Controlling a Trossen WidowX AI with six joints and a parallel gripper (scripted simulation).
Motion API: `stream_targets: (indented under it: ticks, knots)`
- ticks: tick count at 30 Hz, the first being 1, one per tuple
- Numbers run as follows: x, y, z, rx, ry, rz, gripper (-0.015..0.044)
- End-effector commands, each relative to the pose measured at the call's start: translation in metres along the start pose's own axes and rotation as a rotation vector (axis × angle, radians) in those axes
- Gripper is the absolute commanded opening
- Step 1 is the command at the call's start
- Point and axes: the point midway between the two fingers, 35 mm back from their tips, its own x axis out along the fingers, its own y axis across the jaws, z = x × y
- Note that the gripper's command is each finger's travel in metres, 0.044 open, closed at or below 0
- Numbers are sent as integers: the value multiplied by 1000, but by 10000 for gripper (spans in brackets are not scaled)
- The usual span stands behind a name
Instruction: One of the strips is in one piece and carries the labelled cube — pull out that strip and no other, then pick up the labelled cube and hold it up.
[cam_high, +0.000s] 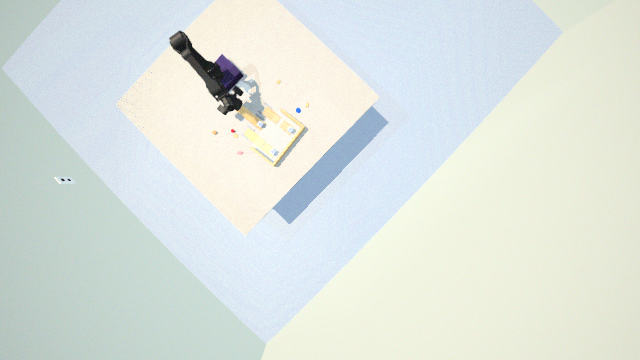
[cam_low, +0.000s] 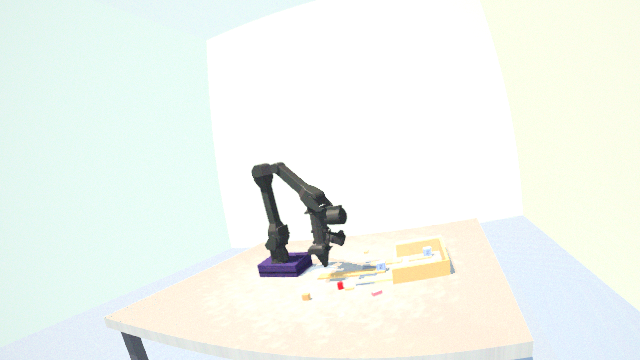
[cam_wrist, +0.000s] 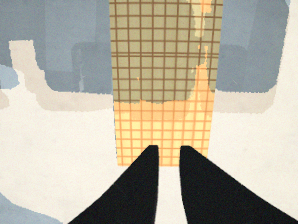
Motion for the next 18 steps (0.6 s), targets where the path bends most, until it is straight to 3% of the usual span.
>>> stream_targets:
  ticks: [1, 13, 18]
  knots:
    - [-3, 1, 18, -19, -6, -2, 131]
    - [-6, 5, 55, -20, -8, -2, 440]
    - [-7, 6, 71, -20, -9, -2, 440]
